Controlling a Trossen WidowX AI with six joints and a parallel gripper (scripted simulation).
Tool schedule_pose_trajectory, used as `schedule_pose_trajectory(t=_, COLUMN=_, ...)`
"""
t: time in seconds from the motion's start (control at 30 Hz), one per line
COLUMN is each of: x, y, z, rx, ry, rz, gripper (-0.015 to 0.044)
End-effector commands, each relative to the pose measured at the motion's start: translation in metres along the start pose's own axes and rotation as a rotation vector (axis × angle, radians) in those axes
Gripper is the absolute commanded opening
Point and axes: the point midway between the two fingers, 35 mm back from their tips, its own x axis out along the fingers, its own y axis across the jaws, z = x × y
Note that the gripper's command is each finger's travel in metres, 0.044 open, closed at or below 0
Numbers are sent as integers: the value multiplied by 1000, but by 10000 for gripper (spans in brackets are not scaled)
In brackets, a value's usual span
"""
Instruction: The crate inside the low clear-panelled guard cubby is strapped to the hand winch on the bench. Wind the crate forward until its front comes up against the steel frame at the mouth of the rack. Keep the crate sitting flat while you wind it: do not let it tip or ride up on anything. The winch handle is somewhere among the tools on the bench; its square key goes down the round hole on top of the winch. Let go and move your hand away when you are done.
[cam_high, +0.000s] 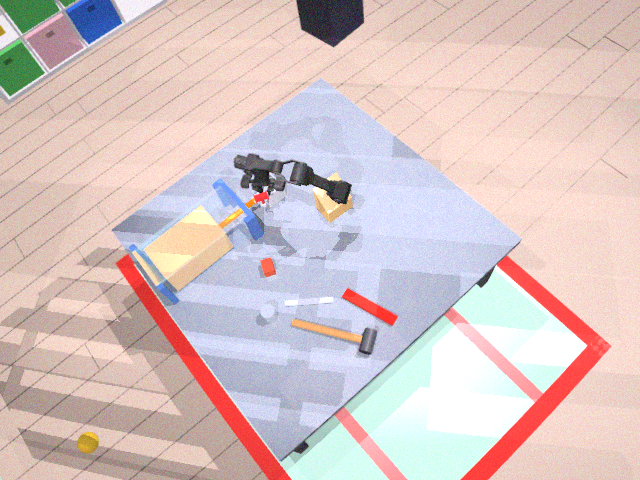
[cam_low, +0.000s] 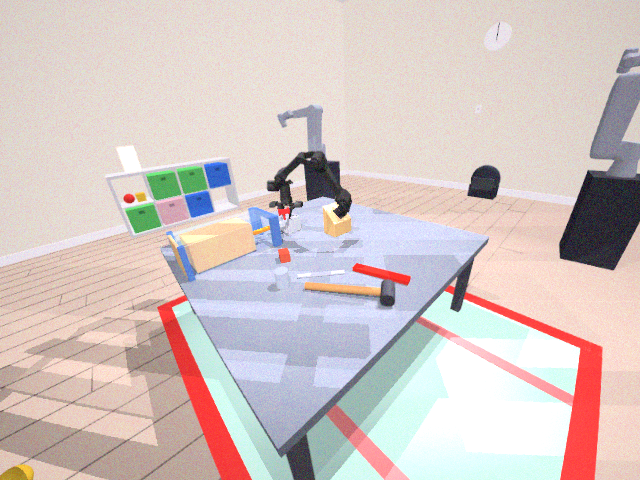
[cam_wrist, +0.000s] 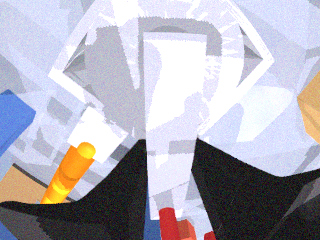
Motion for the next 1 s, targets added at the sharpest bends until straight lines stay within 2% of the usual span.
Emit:
schedule_pose_trajectory(t=0.0, x=4, y=-2, z=1, rx=-50, ry=-5, rz=-7, gripper=0)
schedule_pose_trajectory(t=0.97, x=4, y=2, z=1, rx=40, ry=-7, rz=0, gripper=0)
